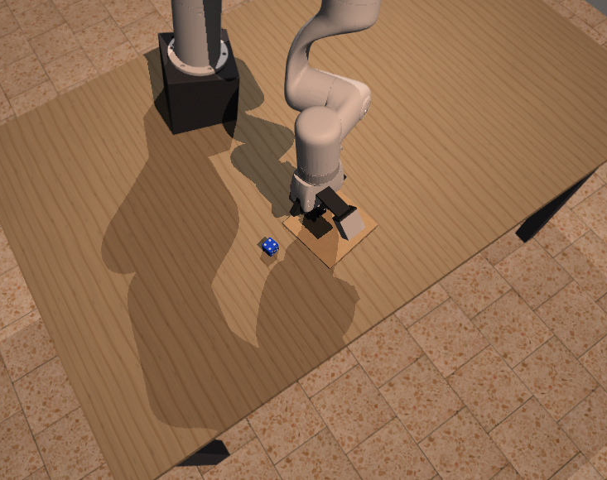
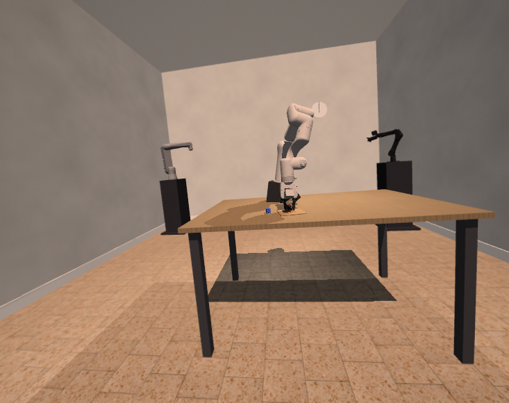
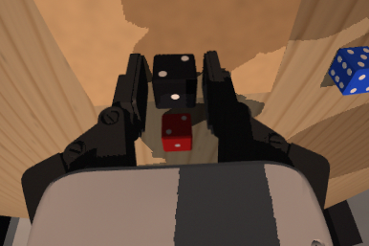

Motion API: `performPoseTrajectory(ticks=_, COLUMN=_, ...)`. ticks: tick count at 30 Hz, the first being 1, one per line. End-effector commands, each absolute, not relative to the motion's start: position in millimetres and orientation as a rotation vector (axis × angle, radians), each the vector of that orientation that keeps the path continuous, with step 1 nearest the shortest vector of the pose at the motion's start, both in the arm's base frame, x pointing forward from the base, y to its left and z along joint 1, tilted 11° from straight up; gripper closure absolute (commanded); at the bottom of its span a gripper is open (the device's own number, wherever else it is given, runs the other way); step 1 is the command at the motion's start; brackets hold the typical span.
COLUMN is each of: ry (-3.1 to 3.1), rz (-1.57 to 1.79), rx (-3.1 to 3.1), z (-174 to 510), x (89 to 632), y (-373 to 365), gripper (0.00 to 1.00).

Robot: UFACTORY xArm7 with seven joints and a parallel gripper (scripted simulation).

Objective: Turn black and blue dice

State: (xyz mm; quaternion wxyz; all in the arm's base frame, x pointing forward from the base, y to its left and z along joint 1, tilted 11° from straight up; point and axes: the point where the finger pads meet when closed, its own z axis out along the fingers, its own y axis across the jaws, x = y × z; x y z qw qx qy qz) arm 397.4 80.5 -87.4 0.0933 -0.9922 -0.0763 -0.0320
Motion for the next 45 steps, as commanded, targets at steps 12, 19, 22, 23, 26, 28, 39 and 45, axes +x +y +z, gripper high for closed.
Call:
performPoseTrajectory(ticks=12, ry=-0.225, rz=-0.1, rx=-2.944, z=-74, x=398, y=78, gripper=0.58)
performPoseTrajectory(ticks=19, ry=-0.225, rz=-0.1, rx=-2.944, z=-38, x=396, y=71, gripper=0.58)
performPoseTrajectory(ticks=22, ry=-0.225, rz=-0.1, rx=-2.944, z=-22, x=395, y=68, gripper=0.58)
performPoseTrajectory(ticks=23, ry=-0.225, rz=-0.1, rx=-2.944, z=-18, x=395, y=67, gripper=0.58)
performPoseTrajectory(ticks=26, ry=-0.225, rz=-0.1, rx=-2.944, z=-14, x=395, y=66, gripper=0.58)
performPoseTrajectory(ticks=28, ry=-0.225, rz=-0.1, rx=-2.944, z=-7, x=395, y=65, gripper=0.58)
performPoseTrajectory(ticks=39, ry=-0.225, rz=-0.1, rx=-2.944, z=2, x=394, y=63, gripper=0.0)
performPoseTrajectory(ticks=45, ry=-0.225, rz=-0.1, rx=-2.944, z=2, x=394, y=63, gripper=0.0)
